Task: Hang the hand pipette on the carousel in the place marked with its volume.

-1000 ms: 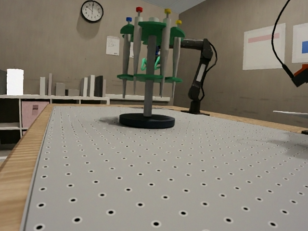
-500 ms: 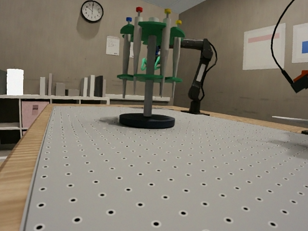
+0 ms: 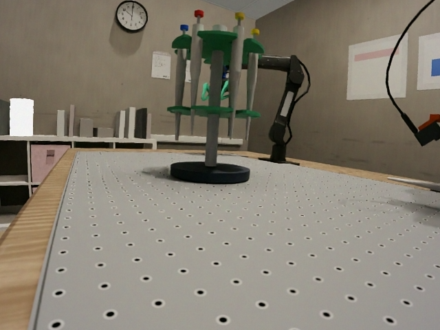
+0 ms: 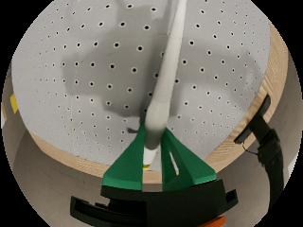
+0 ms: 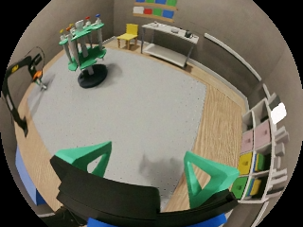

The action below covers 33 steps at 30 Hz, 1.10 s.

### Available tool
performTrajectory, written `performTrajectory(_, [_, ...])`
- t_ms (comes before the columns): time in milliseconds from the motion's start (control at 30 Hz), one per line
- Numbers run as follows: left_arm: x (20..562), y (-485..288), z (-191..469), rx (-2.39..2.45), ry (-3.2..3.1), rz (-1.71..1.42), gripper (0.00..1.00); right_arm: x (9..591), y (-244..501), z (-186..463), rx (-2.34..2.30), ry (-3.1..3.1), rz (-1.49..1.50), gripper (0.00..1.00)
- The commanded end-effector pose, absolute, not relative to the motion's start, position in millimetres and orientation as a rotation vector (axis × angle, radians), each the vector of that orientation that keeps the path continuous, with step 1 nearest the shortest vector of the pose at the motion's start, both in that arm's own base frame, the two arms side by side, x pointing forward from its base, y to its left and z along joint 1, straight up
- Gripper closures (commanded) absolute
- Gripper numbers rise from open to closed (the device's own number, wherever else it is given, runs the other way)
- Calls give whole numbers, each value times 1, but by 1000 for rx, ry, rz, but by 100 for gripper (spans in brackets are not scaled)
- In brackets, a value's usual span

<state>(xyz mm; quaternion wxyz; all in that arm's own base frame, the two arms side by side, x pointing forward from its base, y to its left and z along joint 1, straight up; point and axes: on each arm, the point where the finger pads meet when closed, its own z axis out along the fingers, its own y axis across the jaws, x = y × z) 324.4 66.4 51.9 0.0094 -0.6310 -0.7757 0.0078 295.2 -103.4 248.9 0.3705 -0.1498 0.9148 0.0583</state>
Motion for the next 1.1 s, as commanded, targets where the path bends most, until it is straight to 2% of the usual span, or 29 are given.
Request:
performTrajectory(0, [329,67,57,-1996,-2452,-17,88,299,-106,253,-391,2322,152,0])
performTrajectory(467, [327,67,36,-1990,-2444,2,88,299,-106,253,-391,2322,152,0])
performTrajectory(500, [342,70,48,-2010,-2469,-62,88,299,-106,253,-391,2322,152,0])
performTrajectory(600, [328,67,26,-1984,-2438,19,88,299,-106,253,-391,2322,152,0])
performTrajectory(933, [331,67,35,-1988,-2442,-13,88,299,-106,253,-391,2322,152,0])
performTrajectory(967, [333,68,38,-2001,-2458,-32,46,299,-106,253,-391,2322,152,0])
performTrajectory(1067, [331,67,35,-1988,-2442,-13,46,299,-106,253,-391,2322,152,0])
